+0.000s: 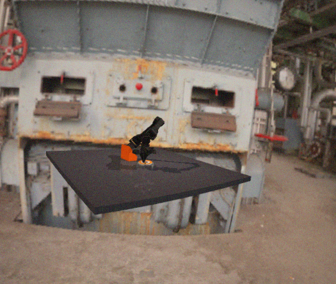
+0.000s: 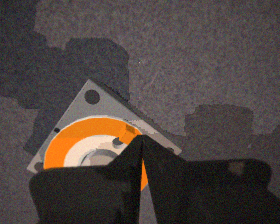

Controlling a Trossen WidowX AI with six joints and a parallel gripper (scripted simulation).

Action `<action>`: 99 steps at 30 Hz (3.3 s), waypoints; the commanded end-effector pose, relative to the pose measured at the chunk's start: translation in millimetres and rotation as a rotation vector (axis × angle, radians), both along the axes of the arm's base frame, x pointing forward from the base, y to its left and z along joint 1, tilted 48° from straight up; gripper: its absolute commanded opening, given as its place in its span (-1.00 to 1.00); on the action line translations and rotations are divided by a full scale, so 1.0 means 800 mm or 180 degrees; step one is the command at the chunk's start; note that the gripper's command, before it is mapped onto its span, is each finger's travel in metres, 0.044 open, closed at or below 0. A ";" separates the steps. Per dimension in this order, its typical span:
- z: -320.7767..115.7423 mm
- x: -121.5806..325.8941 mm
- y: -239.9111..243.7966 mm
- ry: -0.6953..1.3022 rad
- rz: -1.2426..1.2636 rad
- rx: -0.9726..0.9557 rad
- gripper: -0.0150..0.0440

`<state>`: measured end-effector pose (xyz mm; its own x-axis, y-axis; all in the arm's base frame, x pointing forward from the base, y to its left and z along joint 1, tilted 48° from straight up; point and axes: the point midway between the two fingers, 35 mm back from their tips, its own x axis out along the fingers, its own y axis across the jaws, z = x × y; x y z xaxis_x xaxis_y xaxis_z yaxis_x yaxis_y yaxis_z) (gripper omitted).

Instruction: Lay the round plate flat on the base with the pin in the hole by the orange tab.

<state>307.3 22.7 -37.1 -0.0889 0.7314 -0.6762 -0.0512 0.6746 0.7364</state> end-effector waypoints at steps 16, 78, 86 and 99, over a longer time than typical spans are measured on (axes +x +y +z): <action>0.018 0.015 0.019 -0.0021 0.0014 0.0029 -0.49; 0.066 0.004 0.054 -0.0017 0.0014 0.0035 -0.49; 0.069 0.003 0.055 -0.0017 0.0014 0.0034 -0.49; 0.095 0.006 0.025 -0.0005 -0.0011 0.0036 -0.49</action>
<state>313.9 39.8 40.4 -0.0752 0.7380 -0.6706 -0.0589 0.6680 0.7418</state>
